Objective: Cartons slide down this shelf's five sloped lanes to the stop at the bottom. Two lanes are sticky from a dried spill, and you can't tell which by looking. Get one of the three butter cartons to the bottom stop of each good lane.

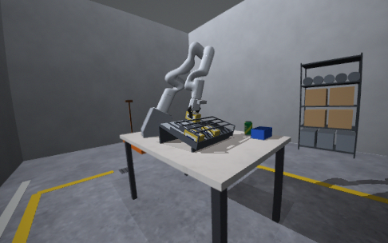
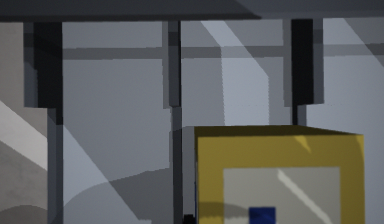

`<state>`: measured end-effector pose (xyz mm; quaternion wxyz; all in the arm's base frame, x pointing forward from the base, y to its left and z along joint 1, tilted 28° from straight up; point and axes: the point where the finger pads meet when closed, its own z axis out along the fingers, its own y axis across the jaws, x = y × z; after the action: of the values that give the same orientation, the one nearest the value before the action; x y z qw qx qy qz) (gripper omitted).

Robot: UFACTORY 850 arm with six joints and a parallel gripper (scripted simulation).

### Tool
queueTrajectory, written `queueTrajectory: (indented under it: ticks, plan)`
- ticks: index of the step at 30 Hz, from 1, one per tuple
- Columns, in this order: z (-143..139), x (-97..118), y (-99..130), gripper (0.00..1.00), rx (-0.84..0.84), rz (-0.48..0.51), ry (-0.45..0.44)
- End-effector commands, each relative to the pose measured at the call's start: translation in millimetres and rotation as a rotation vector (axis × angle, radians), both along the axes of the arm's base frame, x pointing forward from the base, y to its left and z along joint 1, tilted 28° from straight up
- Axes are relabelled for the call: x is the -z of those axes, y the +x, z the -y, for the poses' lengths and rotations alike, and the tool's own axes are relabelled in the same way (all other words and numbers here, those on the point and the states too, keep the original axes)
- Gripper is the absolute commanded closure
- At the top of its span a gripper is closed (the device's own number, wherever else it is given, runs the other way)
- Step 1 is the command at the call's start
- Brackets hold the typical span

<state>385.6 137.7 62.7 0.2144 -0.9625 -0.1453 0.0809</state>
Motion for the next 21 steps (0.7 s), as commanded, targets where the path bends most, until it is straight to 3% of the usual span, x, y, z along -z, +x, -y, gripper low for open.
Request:
queueTrajectory:
  ticks: [1,21]
  plan:
    - [-0.4,0.8,0.4,1.0,0.0,0.001,0.0]
    - [-1.1,3.0,-1.0,1.0,0.001,0.001,0.0]
